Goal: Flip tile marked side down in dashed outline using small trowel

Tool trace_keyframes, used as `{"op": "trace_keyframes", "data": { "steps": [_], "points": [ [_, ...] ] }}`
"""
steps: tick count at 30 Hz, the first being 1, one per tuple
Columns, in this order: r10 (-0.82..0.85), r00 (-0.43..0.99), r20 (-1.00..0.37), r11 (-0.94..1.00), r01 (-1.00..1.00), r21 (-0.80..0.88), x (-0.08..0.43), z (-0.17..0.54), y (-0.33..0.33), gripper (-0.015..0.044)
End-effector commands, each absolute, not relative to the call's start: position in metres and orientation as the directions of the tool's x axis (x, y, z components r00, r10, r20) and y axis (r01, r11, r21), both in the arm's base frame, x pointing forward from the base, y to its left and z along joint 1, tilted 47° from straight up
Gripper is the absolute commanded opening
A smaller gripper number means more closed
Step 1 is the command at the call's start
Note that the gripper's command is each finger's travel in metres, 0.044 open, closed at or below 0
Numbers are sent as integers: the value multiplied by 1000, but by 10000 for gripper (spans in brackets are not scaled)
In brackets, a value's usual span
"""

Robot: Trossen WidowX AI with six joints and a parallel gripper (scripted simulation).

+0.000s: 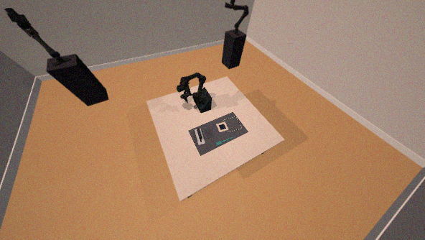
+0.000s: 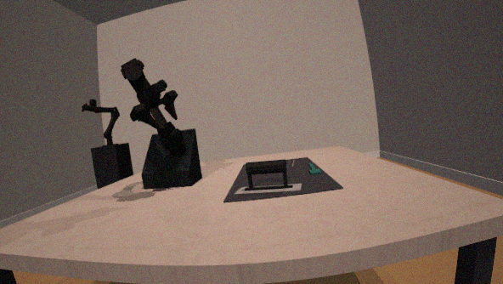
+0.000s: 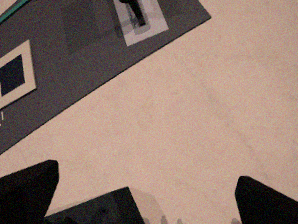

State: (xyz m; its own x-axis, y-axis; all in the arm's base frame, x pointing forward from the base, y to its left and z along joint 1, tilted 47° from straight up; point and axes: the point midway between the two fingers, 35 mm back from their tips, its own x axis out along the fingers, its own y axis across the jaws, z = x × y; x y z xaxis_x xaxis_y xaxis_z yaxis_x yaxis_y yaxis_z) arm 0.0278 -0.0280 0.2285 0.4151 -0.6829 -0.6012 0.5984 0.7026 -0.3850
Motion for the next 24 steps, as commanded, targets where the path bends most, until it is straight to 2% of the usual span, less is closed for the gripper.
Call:
{"op": "trace_keyframes", "data": {
  "steps": [1, 11, 21, 24],
  "points": [
    [-683, 415, -601, 703, 598, -385, 28, 229, -28, 374],
    [-683, 415, -601, 702, 599, -385, 28, 229, -28, 111],
    [-683, 415, -601, 703, 598, -385, 28, 229, -28, 100],
    [-683, 415, -601, 703, 598, -385, 28, 229, -28, 21]
  ]
}}
